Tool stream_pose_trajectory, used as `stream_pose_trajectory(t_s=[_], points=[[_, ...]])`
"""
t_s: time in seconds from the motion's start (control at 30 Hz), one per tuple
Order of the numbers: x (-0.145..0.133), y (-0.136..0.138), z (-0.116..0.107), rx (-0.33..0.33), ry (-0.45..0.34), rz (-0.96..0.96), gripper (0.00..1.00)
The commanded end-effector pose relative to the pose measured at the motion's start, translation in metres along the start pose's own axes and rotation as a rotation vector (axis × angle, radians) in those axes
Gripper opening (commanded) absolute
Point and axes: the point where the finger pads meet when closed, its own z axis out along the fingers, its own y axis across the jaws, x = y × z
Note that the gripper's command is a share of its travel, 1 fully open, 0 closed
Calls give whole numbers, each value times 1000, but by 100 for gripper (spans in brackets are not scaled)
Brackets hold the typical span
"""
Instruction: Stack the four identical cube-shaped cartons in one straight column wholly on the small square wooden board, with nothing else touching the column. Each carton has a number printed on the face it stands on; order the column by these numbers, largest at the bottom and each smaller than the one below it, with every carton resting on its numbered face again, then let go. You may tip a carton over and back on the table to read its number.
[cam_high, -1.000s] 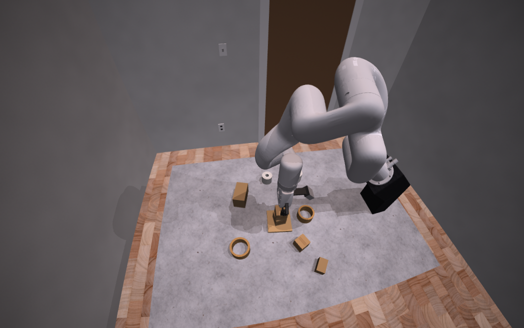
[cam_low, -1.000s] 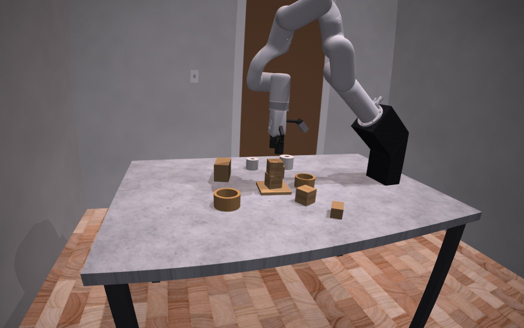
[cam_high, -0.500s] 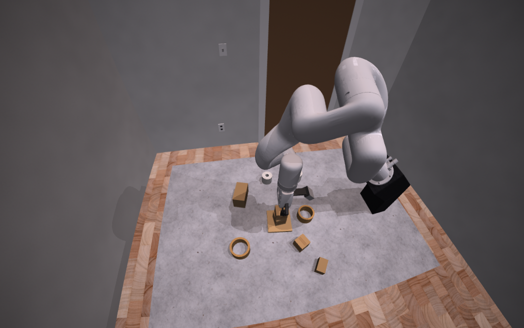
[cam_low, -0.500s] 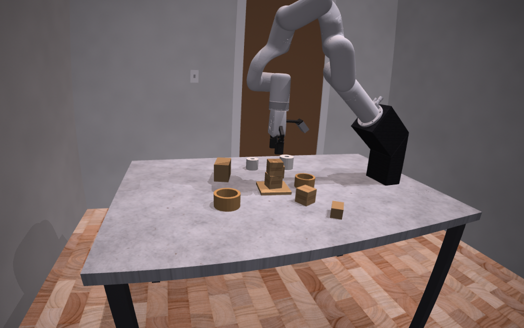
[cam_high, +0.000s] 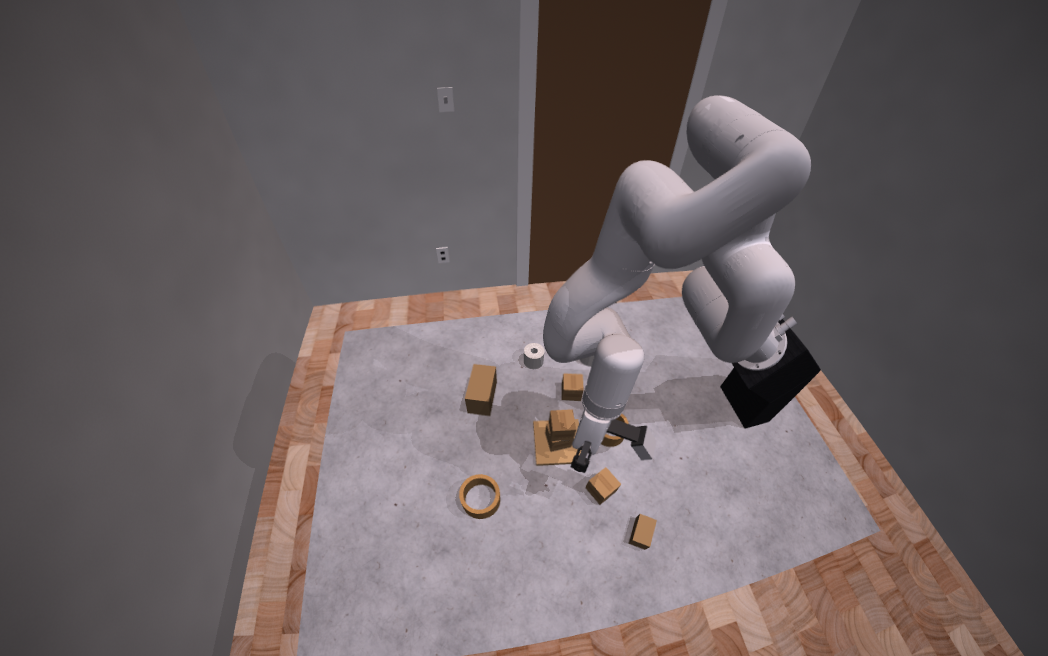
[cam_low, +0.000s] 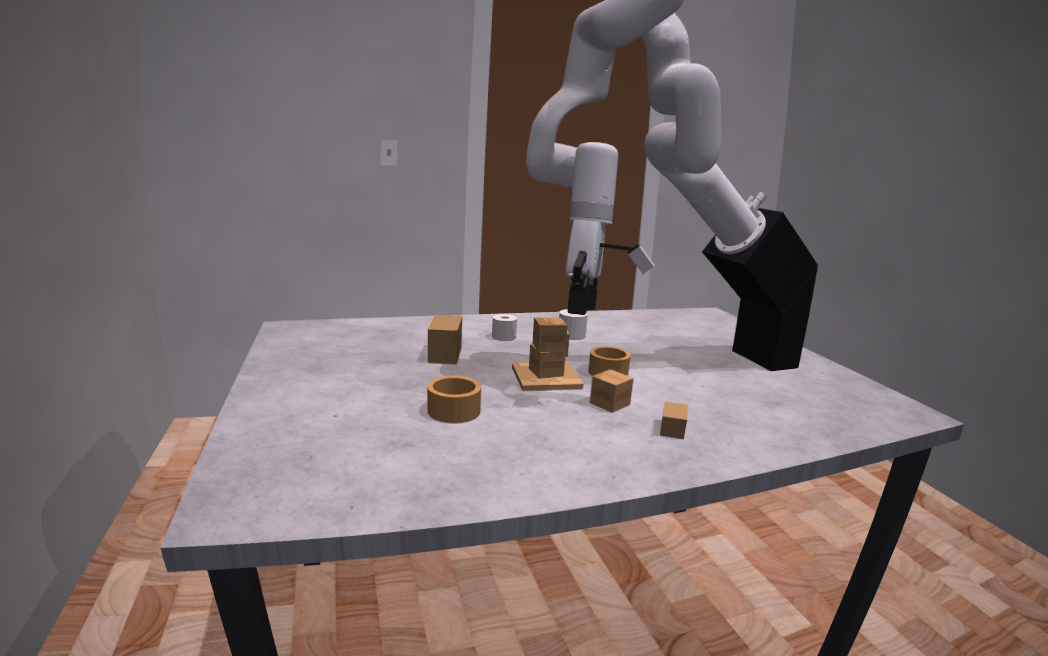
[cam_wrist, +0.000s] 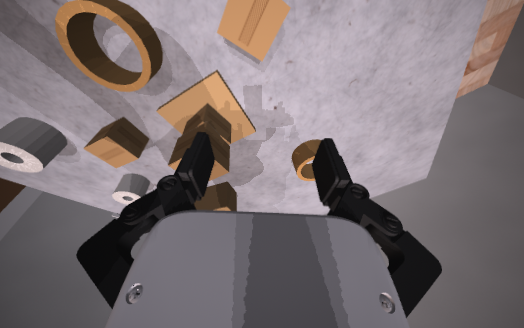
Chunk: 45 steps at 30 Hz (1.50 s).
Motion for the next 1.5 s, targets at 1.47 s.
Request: stream_pose_trajectory(t_s=[1.47], points=[[69, 3, -8, 138, -44, 504, 100]])
